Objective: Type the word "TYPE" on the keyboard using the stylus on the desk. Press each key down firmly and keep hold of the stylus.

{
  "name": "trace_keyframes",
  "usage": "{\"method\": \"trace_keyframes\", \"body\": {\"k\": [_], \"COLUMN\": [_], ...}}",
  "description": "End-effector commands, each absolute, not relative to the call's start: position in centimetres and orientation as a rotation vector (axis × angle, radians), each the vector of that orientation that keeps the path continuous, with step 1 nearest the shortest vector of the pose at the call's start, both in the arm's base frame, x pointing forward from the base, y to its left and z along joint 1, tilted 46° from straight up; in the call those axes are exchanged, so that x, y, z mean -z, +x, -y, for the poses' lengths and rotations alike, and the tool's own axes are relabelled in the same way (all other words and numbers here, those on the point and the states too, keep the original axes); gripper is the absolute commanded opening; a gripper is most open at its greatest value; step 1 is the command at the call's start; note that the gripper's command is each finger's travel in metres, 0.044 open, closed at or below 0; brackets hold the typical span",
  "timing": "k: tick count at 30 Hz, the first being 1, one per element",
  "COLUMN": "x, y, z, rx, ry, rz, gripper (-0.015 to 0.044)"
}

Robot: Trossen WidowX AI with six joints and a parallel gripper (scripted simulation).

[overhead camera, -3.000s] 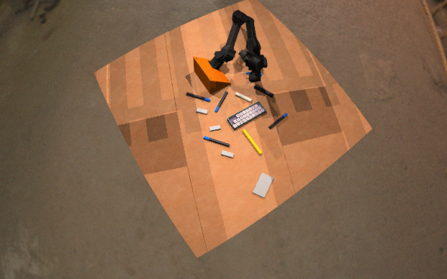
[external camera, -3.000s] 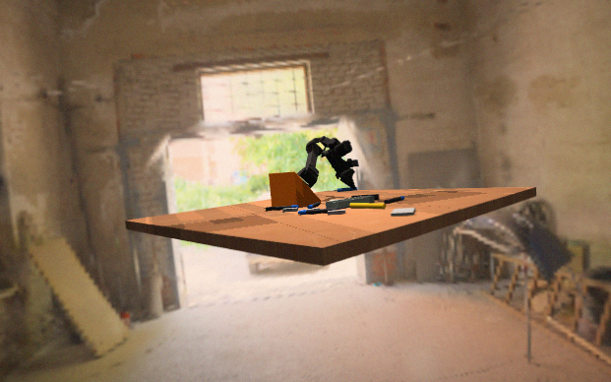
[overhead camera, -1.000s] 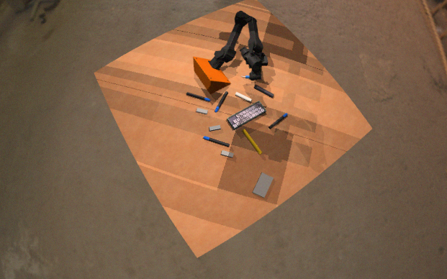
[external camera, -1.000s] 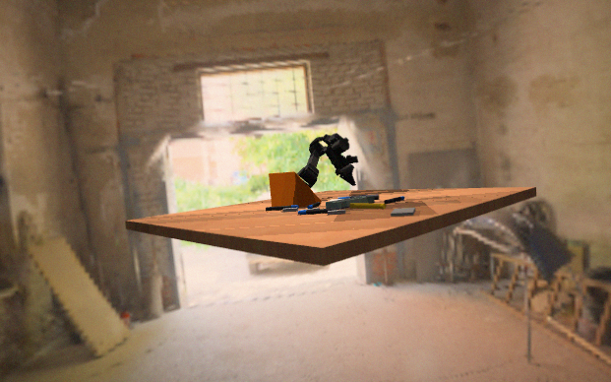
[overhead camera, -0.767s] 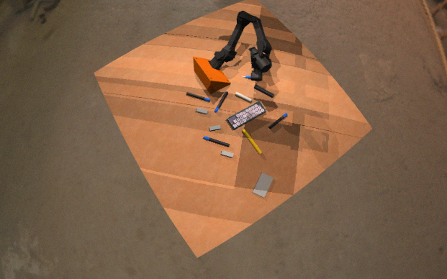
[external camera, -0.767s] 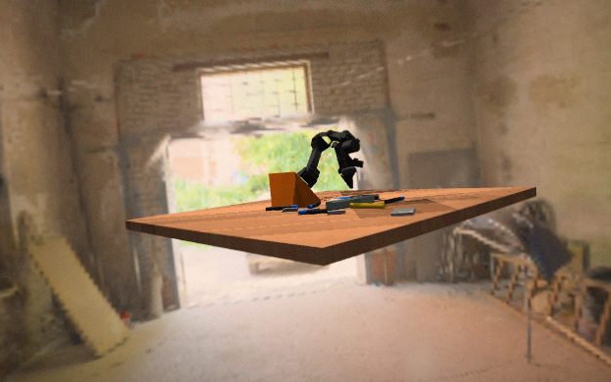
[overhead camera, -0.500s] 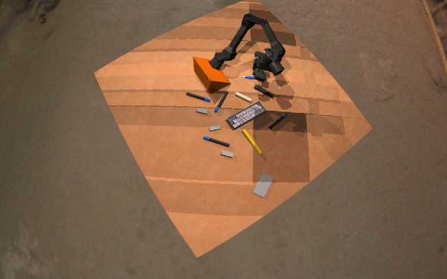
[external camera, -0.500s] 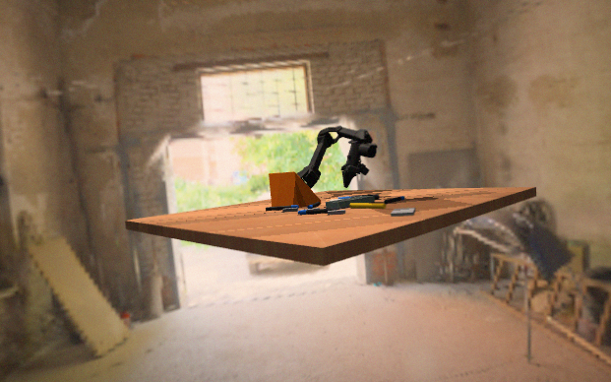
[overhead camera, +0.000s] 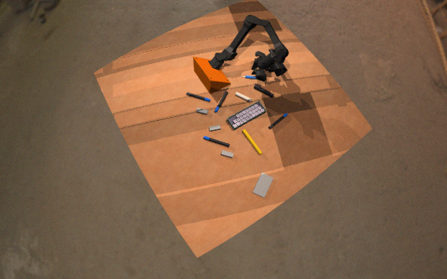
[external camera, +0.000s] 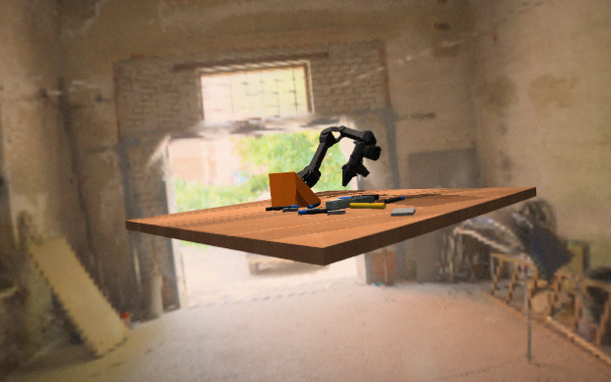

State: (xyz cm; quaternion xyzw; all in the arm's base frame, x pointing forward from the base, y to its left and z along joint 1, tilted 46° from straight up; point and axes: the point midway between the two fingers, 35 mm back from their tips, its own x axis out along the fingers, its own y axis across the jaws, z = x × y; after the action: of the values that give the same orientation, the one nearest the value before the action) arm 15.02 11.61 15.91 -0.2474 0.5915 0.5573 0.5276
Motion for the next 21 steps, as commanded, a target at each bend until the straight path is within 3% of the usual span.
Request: {"method": "trace_keyframes", "body": {"k": [1, 21], "x": [-15.5, -14.5], "y": [15.0, 14.8], "z": [-11.8, -12.9], "rx": [-1.328, -1.329], "ry": [-0.598, -0.597], "rz": [-1.423, -1.422], "gripper": [0.015, 0.015]}}
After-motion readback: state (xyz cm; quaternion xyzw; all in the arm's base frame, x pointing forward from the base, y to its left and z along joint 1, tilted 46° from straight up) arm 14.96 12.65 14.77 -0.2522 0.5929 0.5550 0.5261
